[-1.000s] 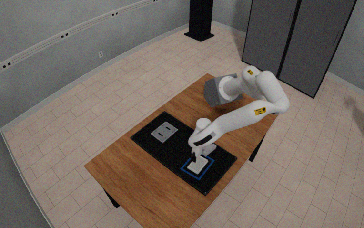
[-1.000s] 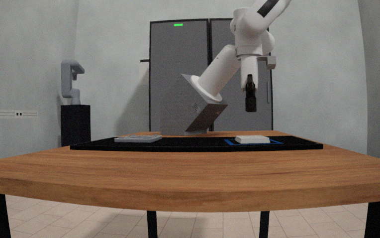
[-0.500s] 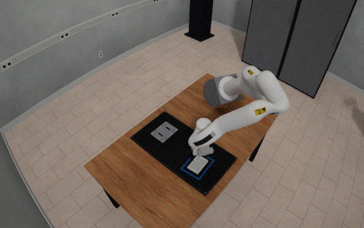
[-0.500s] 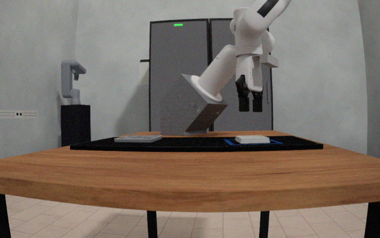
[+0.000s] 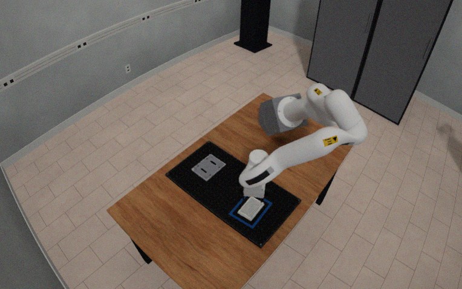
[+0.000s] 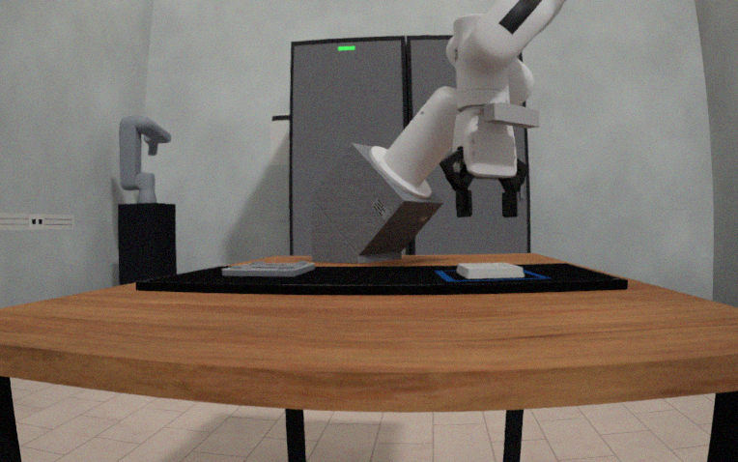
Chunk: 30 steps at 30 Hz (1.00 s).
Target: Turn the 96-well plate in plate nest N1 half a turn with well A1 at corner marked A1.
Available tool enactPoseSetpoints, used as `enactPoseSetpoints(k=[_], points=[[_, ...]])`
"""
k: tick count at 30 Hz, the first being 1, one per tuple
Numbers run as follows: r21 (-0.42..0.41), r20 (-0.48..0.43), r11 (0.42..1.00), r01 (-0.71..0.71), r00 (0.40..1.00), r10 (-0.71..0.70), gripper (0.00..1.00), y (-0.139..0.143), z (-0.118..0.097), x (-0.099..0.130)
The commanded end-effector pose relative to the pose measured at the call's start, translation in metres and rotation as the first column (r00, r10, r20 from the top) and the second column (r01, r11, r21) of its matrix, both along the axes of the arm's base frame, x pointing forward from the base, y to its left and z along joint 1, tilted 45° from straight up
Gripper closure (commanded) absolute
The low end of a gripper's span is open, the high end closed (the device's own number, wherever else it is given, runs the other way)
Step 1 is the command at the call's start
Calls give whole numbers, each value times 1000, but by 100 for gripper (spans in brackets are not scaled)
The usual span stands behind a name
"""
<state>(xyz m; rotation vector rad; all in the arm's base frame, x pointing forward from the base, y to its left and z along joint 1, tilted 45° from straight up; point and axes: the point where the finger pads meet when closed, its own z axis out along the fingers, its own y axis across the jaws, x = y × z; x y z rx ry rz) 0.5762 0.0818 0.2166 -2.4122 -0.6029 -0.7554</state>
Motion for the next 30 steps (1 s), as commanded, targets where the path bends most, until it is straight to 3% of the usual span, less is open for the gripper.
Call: enactPoseSetpoints(k=[1, 12, 30], points=[[39, -78, 996, 80, 994, -77, 0, 0, 1, 0], [124, -317, 929, 349, 901, -297, 0, 0, 1, 1], [125, -320, 927, 352, 899, -299, 0, 6, -6, 4]])
